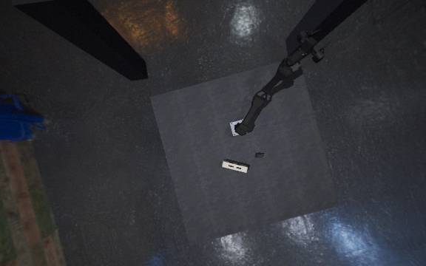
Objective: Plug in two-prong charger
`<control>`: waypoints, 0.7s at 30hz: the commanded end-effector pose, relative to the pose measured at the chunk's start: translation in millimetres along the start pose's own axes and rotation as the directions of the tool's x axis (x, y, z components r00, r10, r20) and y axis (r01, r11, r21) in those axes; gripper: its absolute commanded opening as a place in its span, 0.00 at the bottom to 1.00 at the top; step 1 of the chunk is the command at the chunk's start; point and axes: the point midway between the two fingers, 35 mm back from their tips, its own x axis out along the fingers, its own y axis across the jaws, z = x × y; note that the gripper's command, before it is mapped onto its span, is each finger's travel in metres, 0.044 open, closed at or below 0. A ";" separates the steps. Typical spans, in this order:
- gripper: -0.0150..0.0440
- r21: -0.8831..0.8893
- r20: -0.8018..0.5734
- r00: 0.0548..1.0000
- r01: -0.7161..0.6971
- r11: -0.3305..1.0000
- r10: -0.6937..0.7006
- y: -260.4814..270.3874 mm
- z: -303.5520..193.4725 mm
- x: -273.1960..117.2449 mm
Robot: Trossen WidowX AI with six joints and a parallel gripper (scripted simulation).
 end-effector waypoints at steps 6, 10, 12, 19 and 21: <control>1.00 -0.047 0.127 0.992 -0.002 0.999 0.008 2.5 58.1 -14.7; 1.00 -0.085 0.237 0.972 0.013 0.996 0.007 1.3 108.1 -31.8; 1.00 -0.101 0.290 0.957 0.027 0.995 0.003 -0.6 132.2 -41.8; 1.00 -0.138 0.464 0.885 0.103 0.985 -0.028 -14.0 211.7 -82.7; 1.00 -0.142 0.509 0.860 0.132 0.981 -0.042 -19.8 232.6 -95.9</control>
